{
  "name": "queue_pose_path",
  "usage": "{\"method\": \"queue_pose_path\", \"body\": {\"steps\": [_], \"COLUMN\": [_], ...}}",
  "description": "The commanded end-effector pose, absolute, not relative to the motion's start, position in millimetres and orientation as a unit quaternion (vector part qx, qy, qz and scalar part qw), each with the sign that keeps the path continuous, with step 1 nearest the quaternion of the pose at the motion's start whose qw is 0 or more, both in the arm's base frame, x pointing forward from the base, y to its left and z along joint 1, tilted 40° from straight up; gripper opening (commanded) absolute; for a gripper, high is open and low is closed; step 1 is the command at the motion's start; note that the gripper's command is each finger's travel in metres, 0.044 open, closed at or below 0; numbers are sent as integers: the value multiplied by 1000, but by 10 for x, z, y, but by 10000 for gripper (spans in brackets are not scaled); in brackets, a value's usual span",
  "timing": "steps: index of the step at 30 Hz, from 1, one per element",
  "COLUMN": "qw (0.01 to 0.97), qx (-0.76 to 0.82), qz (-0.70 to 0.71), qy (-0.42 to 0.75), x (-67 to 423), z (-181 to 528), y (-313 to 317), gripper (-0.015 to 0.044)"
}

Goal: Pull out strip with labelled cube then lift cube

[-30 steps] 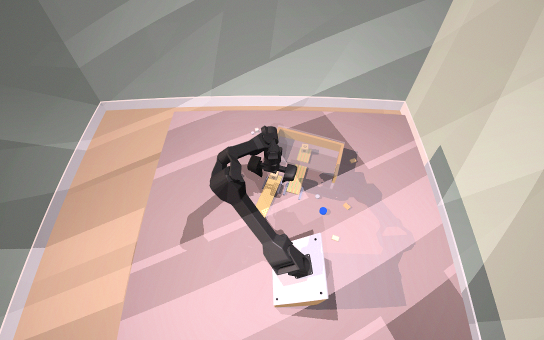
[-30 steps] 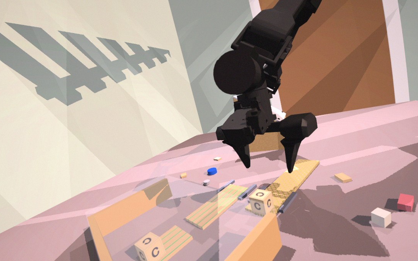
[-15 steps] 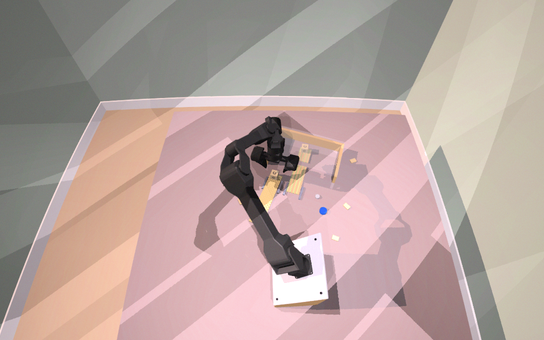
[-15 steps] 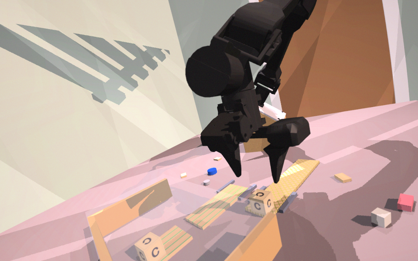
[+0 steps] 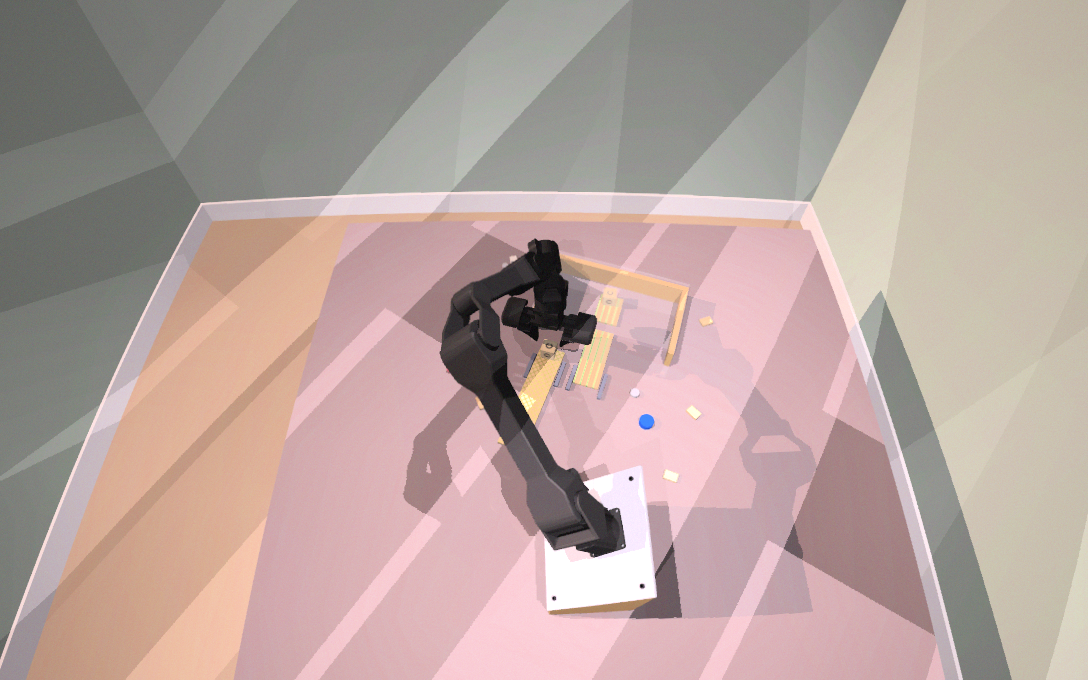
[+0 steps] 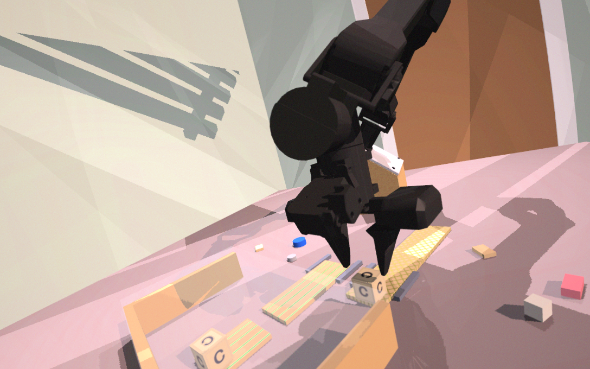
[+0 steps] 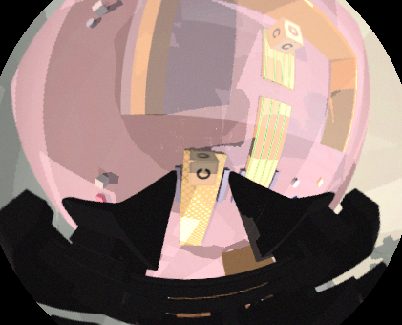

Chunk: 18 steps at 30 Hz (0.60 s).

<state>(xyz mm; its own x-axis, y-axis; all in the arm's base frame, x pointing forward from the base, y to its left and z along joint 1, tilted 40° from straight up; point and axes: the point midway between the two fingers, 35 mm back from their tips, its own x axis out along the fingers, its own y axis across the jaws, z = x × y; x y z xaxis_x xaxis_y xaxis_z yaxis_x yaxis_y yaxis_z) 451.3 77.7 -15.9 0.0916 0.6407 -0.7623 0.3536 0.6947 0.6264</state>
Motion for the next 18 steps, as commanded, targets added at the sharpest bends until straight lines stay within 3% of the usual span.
{"method": "queue_pose_path", "body": {"steps": [1,18], "qw": [631,631], "qx": [377,377], "qz": [112,113], "qy": [669,669], "x": [4490,4501], "z": [-243,-418], "y": [844,1003], "gripper": [250,250]}}
